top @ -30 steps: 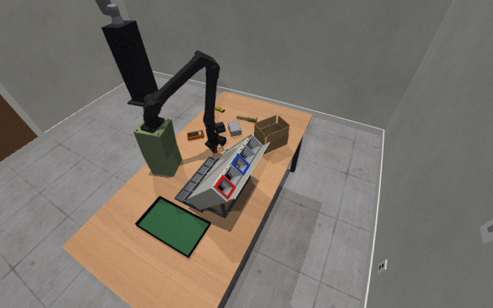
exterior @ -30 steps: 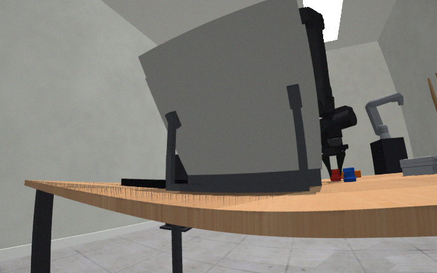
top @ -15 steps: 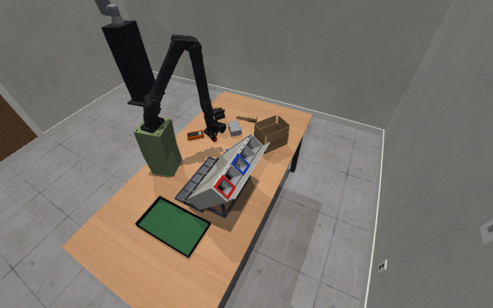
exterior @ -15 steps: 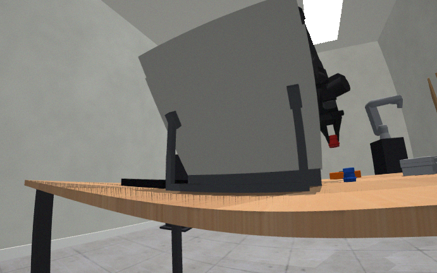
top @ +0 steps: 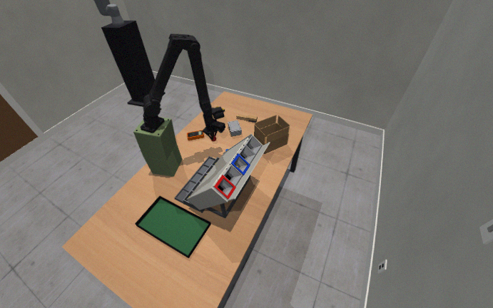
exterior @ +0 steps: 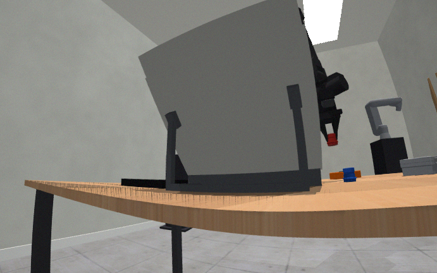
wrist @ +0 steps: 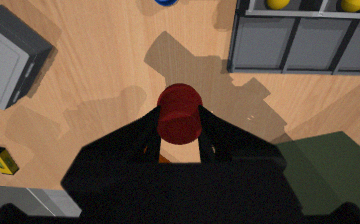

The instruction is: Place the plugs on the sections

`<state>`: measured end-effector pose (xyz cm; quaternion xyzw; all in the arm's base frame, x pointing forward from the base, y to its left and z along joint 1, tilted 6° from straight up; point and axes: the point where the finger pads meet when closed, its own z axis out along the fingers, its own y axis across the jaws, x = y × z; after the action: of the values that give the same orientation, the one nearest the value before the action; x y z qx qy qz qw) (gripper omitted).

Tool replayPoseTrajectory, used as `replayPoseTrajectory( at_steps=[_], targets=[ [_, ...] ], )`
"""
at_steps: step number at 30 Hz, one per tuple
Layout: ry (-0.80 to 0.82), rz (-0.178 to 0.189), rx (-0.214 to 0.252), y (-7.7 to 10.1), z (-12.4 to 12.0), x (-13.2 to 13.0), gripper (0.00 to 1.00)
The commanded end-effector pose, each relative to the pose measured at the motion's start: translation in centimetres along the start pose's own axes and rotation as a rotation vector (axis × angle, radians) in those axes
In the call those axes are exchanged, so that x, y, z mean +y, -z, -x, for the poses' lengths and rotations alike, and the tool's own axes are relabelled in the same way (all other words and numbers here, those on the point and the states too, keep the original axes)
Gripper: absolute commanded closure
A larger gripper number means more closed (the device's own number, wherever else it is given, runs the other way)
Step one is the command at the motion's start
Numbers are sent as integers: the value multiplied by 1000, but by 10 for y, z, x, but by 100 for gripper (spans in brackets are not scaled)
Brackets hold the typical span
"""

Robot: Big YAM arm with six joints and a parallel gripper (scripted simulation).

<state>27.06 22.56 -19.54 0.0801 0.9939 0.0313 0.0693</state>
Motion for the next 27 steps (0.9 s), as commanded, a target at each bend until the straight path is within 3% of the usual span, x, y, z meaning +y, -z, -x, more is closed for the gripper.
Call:
replayPoseTrajectory(
  at_steps=[1, 27],
  targets=[
    [4, 0, -2, -4, -4, 0, 100],
    [1, 11, -10, -3, -2, 3, 100]
  ],
)
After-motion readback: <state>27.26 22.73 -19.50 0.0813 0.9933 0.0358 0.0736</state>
